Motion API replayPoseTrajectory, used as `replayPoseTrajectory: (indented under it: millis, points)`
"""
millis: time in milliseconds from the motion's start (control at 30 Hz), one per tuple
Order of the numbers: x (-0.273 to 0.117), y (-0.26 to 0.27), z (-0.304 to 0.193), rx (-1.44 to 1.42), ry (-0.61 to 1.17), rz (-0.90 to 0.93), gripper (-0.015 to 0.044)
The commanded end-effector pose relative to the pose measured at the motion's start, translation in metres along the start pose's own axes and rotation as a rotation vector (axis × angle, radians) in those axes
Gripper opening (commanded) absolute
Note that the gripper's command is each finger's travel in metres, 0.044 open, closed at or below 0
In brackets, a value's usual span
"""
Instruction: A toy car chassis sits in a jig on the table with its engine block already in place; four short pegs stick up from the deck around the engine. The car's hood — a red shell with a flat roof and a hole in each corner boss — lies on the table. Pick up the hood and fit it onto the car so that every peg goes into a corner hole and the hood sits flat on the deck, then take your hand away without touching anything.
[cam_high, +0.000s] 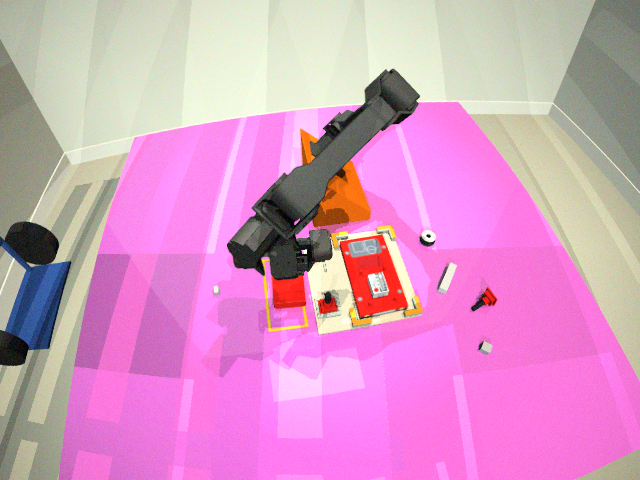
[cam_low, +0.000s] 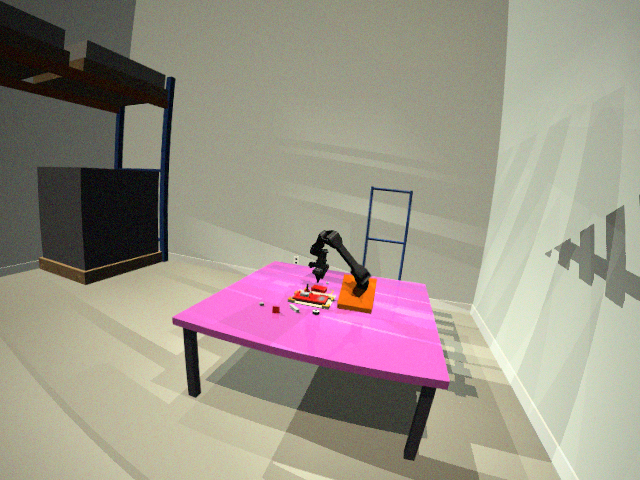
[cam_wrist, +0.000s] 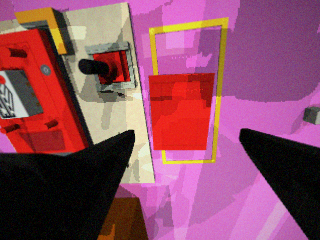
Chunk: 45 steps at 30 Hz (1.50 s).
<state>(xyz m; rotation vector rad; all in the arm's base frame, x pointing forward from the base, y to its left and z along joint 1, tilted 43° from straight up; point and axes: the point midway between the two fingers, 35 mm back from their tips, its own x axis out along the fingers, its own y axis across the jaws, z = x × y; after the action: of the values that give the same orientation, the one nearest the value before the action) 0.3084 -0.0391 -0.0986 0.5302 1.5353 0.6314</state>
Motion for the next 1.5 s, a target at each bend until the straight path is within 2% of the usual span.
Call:
replayPoseTrajectory:
  millis: [0, 1467]
  points:
    - [0.002, 0.000, 0.000, 0.004, -0.004, 0.002, 0.0440]
    - [0.031, 0.001, 0.000, 0.004, -0.004, 0.004, 0.0440]
